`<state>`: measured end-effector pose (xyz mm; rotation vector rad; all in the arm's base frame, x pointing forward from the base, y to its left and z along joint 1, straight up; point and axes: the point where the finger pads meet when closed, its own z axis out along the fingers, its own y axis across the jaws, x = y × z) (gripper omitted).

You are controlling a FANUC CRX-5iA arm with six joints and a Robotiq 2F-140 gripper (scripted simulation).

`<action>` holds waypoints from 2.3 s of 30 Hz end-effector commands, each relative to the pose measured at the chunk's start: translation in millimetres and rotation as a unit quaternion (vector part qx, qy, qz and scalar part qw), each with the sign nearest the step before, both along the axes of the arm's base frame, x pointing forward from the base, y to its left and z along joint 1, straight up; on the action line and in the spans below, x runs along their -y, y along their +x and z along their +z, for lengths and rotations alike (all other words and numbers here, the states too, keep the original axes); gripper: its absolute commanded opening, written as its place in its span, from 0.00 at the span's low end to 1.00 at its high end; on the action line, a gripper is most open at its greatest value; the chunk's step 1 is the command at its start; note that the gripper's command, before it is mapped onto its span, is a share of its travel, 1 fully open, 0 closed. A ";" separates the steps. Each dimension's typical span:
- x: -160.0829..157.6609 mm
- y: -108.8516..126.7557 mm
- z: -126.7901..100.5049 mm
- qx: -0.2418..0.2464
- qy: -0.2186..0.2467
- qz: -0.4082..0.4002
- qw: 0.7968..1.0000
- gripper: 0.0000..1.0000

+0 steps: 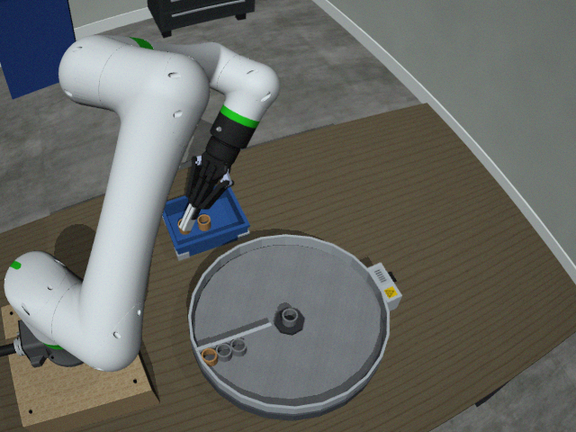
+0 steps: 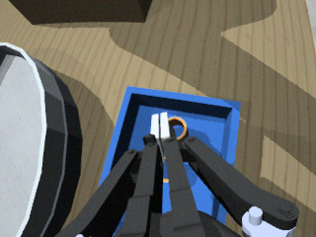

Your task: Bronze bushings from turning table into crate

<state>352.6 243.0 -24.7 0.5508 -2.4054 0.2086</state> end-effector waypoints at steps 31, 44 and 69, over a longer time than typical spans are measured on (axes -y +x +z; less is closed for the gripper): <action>-0.1 0.2 -3.8 0.000 0.000 0.000 1.000 0.00; -0.1 0.2 -5.9 0.000 0.000 0.000 1.000 0.00; -0.1 0.2 -5.9 0.000 0.000 0.000 1.000 0.00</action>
